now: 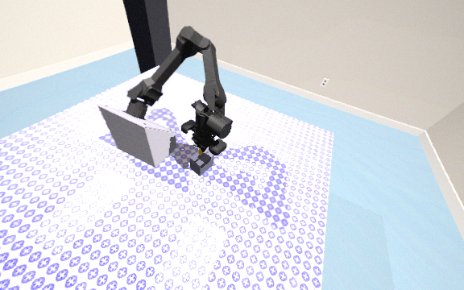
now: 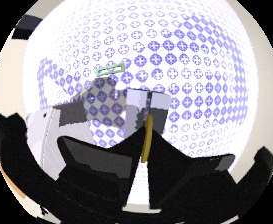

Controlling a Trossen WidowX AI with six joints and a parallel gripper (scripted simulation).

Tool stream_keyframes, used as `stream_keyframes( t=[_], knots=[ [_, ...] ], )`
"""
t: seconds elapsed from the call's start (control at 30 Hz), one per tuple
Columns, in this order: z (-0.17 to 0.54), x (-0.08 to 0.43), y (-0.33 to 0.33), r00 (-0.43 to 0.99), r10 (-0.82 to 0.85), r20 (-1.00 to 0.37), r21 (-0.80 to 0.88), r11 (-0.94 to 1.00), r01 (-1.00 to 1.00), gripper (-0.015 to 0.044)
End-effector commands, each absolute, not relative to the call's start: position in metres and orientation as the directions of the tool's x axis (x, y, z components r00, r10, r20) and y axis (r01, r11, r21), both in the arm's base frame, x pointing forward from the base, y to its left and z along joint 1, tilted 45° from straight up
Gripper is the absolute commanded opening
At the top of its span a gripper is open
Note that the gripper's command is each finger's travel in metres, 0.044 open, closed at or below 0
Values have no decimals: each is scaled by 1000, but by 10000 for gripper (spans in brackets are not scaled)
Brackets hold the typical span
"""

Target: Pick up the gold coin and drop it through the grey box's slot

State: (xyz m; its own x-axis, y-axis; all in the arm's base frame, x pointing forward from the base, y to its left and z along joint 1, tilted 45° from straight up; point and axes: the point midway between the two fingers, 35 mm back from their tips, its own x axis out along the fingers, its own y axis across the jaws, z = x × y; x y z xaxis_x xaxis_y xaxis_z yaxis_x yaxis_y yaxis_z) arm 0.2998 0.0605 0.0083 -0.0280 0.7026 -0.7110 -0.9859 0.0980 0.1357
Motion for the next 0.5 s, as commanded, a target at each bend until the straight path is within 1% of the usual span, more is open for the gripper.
stream_keyframes(
  t=[0.0,0.47],
  knots=[
    [9,300,61,-28,702,-711,135,98,-986,0],
    [5,298,64,-28,702,-711,138,100,-985,0]
  ],
)
